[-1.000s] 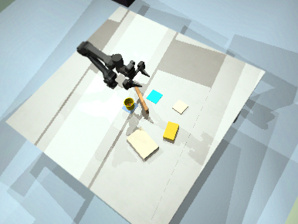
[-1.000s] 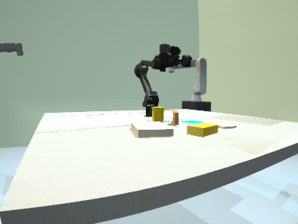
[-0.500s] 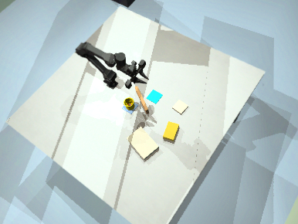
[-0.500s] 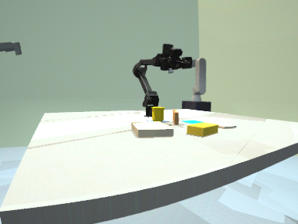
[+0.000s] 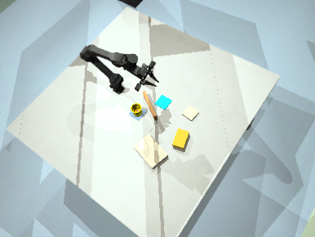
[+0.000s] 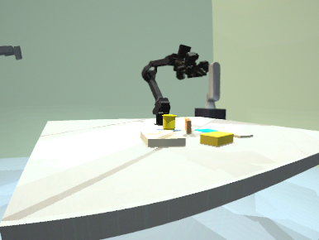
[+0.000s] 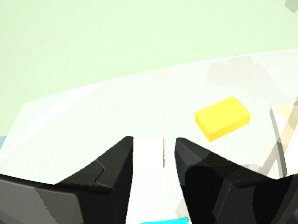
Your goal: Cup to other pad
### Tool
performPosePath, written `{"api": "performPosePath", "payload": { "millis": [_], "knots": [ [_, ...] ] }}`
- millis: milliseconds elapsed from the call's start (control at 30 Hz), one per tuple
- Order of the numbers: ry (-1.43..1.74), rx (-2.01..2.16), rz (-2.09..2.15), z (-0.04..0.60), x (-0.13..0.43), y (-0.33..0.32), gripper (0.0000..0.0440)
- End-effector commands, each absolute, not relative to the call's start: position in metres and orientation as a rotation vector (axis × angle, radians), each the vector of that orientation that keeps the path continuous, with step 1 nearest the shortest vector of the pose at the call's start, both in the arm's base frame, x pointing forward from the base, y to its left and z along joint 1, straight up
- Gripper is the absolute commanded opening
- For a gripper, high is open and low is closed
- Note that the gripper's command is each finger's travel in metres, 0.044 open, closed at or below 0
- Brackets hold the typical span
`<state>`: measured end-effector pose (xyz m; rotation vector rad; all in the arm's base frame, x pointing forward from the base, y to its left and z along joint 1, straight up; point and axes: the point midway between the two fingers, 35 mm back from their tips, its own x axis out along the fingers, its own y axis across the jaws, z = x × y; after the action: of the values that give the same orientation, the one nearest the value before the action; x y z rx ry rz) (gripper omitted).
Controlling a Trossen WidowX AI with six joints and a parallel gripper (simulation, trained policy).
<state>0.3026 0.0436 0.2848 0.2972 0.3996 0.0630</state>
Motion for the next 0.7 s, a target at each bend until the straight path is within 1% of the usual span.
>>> {"api": "performPosePath", "payload": {
  "millis": [0, 433, 667],
  "knots": [
    [0.454, 0.318, 0.055, 0.281, 0.301, 0.047, 0.0109],
    [0.683, 0.339, 0.017, 0.26, 0.29, 0.055, 0.011],
    [0.803, 0.324, -0.012, 0.25, 0.283, 0.055, 0.012]
  ]
}}
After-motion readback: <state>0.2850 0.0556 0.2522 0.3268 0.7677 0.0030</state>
